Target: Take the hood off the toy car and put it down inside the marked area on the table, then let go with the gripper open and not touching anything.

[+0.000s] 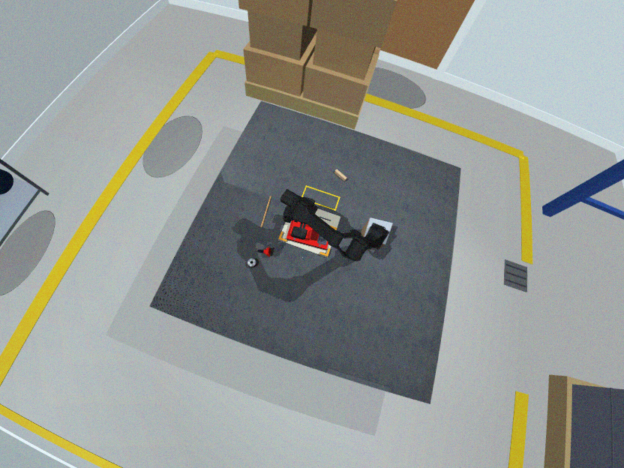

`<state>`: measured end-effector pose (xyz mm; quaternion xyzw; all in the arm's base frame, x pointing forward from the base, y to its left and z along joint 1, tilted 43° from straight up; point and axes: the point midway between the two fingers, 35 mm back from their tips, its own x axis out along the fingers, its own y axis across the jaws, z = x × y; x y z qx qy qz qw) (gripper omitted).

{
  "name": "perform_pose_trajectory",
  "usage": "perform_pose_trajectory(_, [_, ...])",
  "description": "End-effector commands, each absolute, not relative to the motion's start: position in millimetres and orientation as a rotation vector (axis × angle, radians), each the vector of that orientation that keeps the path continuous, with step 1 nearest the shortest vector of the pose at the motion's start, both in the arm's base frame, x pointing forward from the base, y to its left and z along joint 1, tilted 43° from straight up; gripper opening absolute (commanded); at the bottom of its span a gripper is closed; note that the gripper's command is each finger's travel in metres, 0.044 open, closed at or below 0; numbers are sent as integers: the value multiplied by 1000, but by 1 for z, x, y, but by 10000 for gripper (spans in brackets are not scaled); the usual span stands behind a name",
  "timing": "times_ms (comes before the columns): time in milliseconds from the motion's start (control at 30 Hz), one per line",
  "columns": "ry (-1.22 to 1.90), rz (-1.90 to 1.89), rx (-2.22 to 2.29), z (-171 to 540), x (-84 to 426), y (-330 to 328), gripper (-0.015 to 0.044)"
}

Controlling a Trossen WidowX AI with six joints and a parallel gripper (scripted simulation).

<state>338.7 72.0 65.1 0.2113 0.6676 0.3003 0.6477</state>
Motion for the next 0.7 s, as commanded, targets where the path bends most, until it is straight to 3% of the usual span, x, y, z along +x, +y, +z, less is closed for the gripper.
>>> perform_pose_trajectory(0, [1530,677,483,60,338,74,440])
perform_pose_trajectory(667, [1530,677,483,47,337,85,440])
